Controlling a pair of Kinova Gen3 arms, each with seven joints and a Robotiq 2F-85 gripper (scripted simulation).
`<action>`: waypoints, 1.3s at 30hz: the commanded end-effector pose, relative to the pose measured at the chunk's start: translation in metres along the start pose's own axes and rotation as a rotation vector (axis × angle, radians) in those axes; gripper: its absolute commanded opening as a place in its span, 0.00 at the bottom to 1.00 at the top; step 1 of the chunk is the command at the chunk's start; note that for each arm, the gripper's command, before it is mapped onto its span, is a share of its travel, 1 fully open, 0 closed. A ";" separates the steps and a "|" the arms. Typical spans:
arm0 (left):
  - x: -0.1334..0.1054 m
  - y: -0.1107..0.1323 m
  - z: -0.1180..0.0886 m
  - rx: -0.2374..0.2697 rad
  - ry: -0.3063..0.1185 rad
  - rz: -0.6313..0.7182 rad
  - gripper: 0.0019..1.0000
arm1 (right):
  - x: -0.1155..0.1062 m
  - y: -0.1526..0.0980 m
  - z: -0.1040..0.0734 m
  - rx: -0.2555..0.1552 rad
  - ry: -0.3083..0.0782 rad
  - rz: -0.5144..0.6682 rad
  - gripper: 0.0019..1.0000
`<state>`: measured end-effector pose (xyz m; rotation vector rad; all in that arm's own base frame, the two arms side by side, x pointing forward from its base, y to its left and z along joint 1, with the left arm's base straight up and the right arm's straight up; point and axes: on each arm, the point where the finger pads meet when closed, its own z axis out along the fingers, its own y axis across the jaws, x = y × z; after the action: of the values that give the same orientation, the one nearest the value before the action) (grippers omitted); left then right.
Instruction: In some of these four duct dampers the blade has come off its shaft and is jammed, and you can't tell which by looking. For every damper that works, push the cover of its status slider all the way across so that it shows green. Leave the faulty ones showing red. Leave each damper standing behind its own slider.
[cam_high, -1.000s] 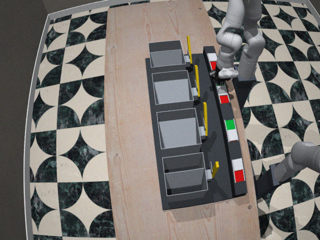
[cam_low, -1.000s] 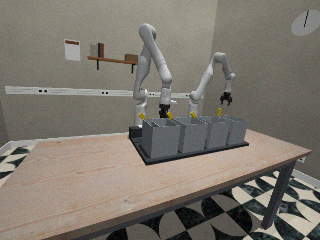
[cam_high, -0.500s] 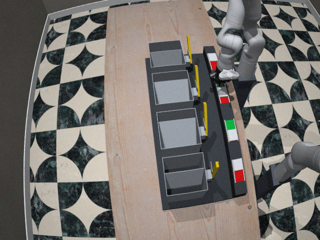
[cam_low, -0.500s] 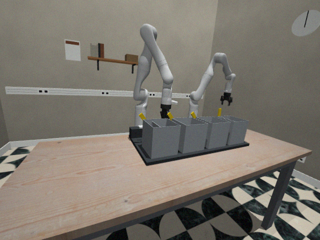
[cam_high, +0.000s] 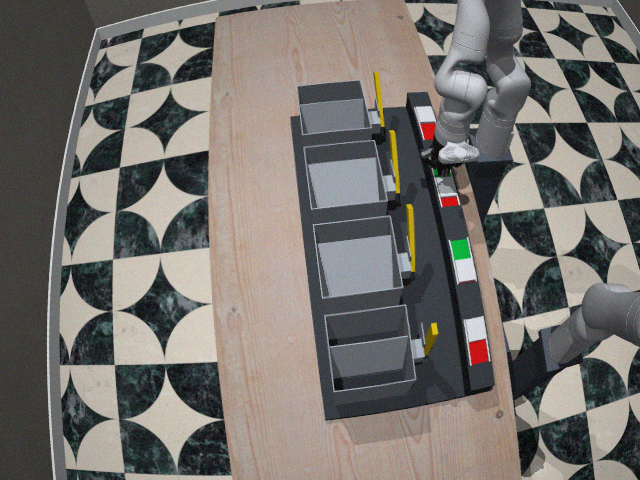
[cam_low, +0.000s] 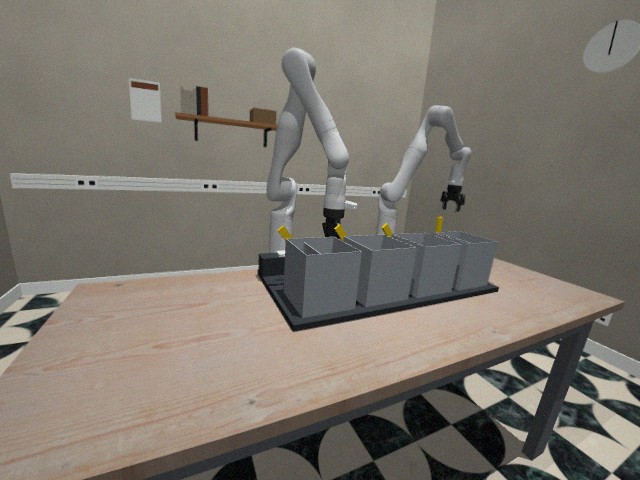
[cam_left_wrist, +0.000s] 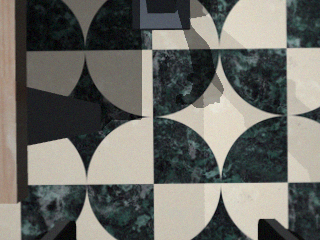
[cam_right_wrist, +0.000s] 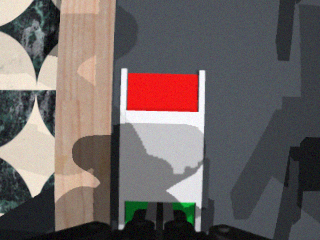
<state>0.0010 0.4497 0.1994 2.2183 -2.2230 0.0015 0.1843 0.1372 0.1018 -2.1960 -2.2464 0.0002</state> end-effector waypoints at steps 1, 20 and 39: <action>0.000 0.000 -0.001 0.000 -0.002 0.000 1.00 | 0.002 0.000 0.000 -0.001 0.000 0.000 0.10; 0.000 0.000 -0.001 0.000 -0.002 0.000 1.00 | 0.011 0.000 0.000 -0.001 0.000 0.000 0.10; 0.000 0.000 -0.001 0.000 -0.002 0.000 1.00 | 0.018 0.000 0.000 -0.001 0.000 0.000 0.10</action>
<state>0.0010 0.4497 0.1994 2.2183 -2.2230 0.0015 0.1840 0.1540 0.1017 -2.1960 -2.2465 0.0002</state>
